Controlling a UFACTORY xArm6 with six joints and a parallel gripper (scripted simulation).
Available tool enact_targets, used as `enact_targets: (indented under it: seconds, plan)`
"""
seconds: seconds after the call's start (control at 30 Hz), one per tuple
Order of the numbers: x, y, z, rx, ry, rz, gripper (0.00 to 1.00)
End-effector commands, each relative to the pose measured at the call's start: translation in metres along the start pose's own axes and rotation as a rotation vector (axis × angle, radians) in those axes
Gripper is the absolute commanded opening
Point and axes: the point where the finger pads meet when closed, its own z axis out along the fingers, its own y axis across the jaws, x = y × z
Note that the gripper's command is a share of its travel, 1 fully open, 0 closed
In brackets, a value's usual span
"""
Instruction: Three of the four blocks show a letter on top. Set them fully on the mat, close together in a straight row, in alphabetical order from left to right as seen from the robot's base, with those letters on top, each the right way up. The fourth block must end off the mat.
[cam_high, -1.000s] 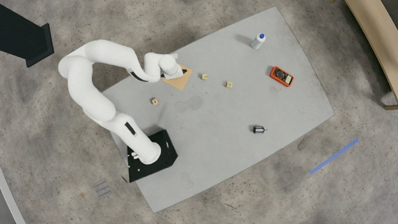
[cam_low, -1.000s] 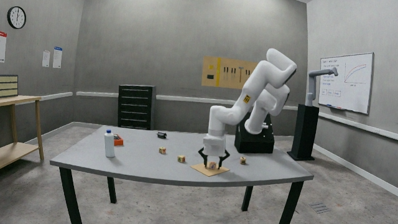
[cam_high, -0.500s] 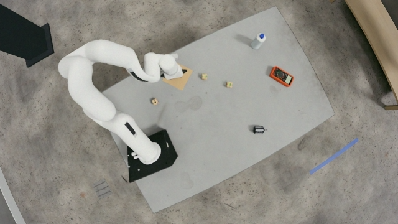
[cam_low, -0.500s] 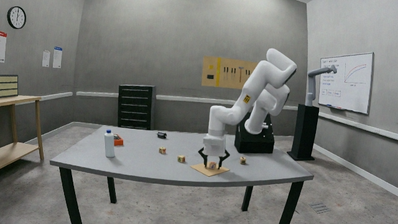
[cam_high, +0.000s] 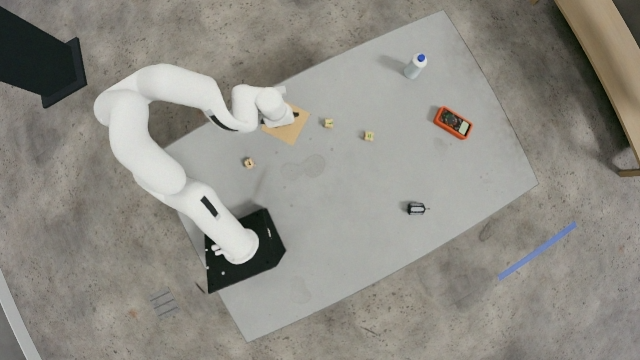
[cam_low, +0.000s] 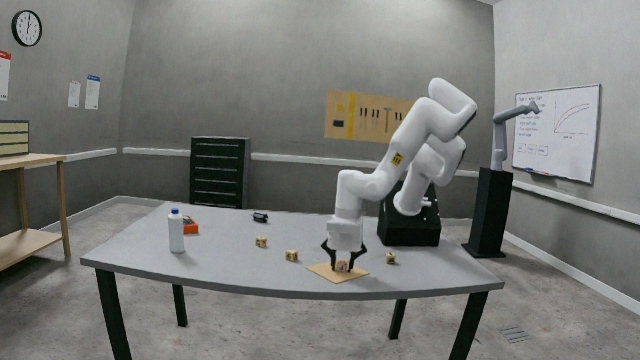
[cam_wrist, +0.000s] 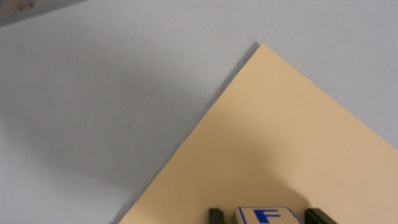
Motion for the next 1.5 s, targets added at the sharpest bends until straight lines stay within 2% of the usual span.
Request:
enact_targets:
  seconds: [0.0,0.37,0.4,1.47]
  plan:
    - [0.0010,0.0006,-0.0007,-0.002,0.002,-0.001,0.48]
    - [0.0010,0.0006,-0.0007,-0.002,0.002,-0.001,0.48]
    - [0.0010,0.0006,-0.0007,-0.002,0.002,-0.001,0.28]
    - [0.0010,0.0006,-0.0007,-0.002,0.002,-0.001,0.28]
